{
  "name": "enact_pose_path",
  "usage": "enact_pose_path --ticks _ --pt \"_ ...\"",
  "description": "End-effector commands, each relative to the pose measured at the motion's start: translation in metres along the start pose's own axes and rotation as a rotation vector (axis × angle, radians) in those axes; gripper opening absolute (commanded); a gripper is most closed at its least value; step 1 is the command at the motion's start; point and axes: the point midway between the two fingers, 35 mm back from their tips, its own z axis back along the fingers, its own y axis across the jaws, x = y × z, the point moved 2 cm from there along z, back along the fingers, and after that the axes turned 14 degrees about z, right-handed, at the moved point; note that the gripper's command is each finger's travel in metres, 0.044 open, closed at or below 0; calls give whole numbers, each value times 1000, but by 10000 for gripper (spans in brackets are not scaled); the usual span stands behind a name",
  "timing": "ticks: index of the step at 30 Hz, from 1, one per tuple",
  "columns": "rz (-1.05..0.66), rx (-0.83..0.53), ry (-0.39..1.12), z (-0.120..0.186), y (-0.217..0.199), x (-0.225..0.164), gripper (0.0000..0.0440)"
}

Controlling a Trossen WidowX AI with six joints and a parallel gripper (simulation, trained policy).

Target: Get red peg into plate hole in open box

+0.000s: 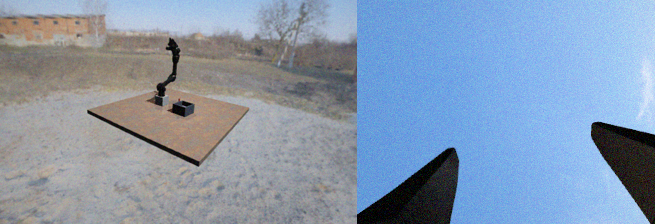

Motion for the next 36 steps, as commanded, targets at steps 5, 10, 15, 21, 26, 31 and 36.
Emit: enact_pose_path --ticks 5,10,15,21,26,31,36 --pt "9 -120 -60 -15 -33 23 440" --pt "-13 -274 -138 -34 -77 56 440" --pt "-43 -428 -214 -48 -122 87 440" --pt "-74 -618 -296 -54 -177 120 440" --pt "-89 -783 -350 -50 -222 143 440" --pt "-91 -954 -387 -40 -265 161 440" --pt "-79 -1129 -404 -24 -306 172 440"
